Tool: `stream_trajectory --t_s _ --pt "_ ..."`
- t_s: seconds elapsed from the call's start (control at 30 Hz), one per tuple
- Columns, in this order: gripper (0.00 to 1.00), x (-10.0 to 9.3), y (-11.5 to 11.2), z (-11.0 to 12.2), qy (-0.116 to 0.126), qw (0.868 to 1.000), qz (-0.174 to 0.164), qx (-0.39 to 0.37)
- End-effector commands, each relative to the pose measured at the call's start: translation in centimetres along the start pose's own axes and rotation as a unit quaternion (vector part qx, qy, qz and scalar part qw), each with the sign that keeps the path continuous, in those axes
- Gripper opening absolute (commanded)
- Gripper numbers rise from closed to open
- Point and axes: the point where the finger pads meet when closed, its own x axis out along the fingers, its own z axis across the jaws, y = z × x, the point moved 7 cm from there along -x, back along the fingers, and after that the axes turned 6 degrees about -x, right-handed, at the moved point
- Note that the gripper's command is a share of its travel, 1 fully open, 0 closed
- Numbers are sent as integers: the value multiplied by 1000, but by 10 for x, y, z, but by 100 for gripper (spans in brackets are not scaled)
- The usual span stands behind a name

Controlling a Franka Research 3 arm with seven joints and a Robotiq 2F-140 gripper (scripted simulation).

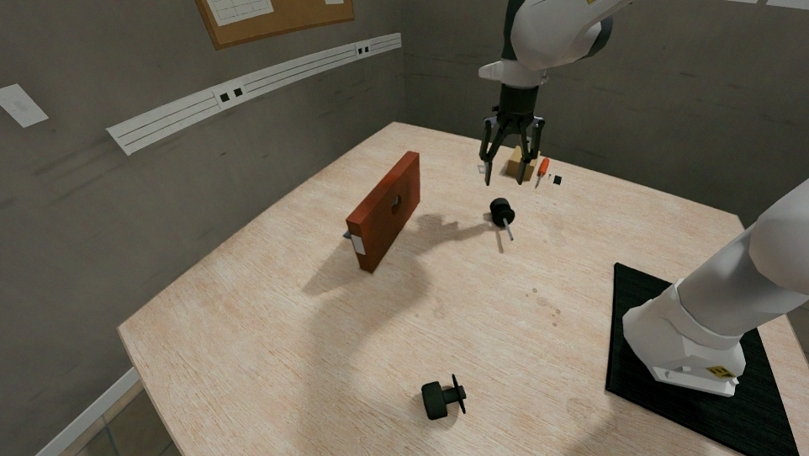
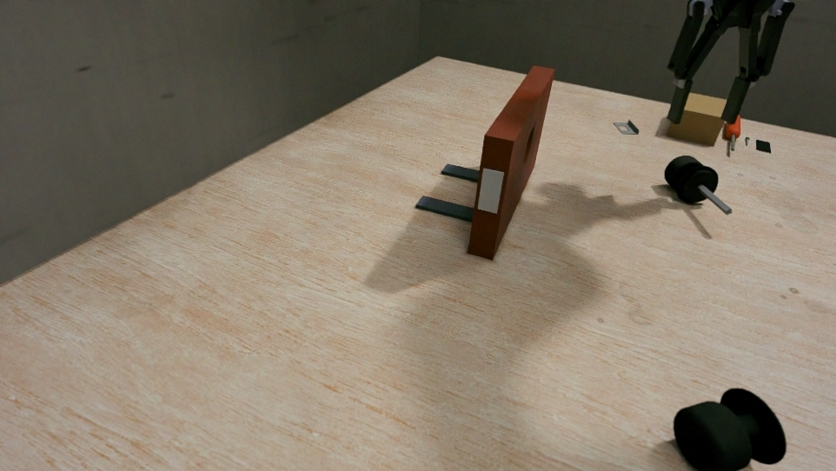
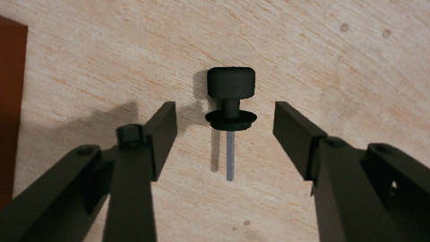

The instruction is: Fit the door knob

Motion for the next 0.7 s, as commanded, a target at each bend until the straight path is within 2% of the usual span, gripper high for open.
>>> stream_trajectory --t_s 0.0,0.13,0.2,0.23,0.47,0.67 --pt "57 4 1 -5 -15 990 10 138" --pt "57 7 2 -6 -15 982 12 187" --pt "57 7 2 -6 -15 982 12 187" --pt "57 8 2 -7 -15 975 14 220" --pt "57 15 2 -10 -12 953 20 303" --pt "57 20 2 -12 -8 928 26 371"
